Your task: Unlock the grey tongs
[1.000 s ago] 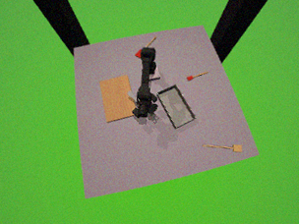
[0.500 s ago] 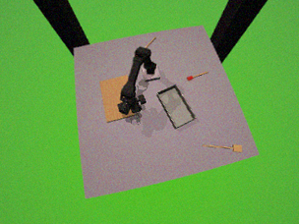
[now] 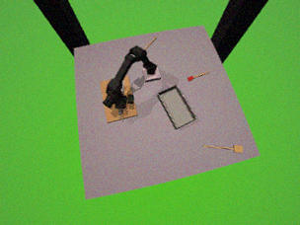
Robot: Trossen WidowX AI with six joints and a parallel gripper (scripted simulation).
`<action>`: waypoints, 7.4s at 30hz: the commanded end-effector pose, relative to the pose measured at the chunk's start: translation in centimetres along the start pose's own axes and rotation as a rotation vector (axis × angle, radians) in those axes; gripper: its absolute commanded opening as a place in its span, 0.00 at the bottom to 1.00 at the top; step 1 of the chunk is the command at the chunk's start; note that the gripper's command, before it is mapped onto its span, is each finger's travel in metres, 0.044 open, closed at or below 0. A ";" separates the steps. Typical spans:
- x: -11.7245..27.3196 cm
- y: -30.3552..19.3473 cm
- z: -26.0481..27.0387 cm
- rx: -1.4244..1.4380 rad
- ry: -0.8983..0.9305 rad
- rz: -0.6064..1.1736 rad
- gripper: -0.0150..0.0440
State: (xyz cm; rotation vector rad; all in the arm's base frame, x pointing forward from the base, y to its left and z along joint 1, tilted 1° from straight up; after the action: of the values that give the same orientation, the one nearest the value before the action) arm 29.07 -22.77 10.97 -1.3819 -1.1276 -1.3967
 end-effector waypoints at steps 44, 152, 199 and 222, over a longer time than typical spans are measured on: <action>7.5 -4.0 -7.2 -0.375 0.089 -0.815 0.00; 1.1 -2.3 -6.1 -0.315 0.022 -0.140 0.00; -3.0 -2.4 -5.6 -0.275 0.005 -0.003 0.18; -2.8 -2.1 -4.8 -0.274 0.005 -0.003 1.00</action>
State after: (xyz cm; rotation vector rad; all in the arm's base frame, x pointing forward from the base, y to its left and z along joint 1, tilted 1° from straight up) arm 25.59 -27.67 7.94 -1.5650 -0.9618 -1.6013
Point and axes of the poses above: the point midway between the two fingers, 35 mm back from their tips, its own x axis back along the fingers, its own z axis across the jaws, y = z × x, the point moved 2 cm from there along x, back along the fingers, and after that the axes turned 11 degrees about -x, right-handed, at the moved point
